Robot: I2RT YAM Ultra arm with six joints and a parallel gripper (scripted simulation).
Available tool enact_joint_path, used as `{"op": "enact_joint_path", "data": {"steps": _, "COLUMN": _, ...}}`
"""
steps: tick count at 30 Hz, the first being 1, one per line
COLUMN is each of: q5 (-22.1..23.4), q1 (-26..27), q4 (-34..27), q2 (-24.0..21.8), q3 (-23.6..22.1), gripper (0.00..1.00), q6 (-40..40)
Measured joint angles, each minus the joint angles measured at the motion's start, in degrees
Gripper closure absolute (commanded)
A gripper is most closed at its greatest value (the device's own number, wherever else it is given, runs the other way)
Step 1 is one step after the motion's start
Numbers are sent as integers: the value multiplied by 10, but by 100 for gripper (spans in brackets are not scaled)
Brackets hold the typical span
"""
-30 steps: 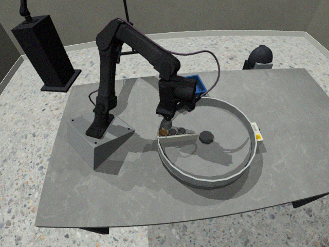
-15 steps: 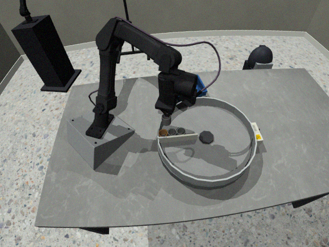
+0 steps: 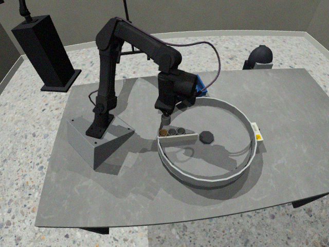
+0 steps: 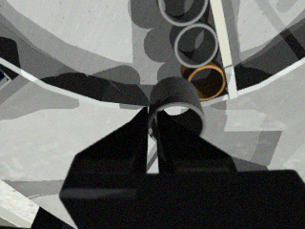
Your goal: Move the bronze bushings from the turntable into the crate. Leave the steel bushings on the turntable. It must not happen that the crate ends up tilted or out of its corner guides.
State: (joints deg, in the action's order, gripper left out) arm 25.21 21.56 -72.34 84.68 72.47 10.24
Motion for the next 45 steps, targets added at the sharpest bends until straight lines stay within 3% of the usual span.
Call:
{"op": "enact_joint_path", "data": {"steps": 26, "q5": 0, "q1": 0, "q4": -2, "q2": 3, "q3": 3, "gripper": 100, "q6": 0}}
{"op": "enact_joint_path", "data": {"steps": 40, "q5": -1, "q1": -12, "q4": -8, "q2": 71, "q3": 79, "gripper": 100, "q6": -14}}
{"op": "enact_joint_path", "data": {"steps": 45, "q5": -1, "q1": -22, "q4": -15, "q2": 113, "q3": 135, "gripper": 100, "q6": -21}}
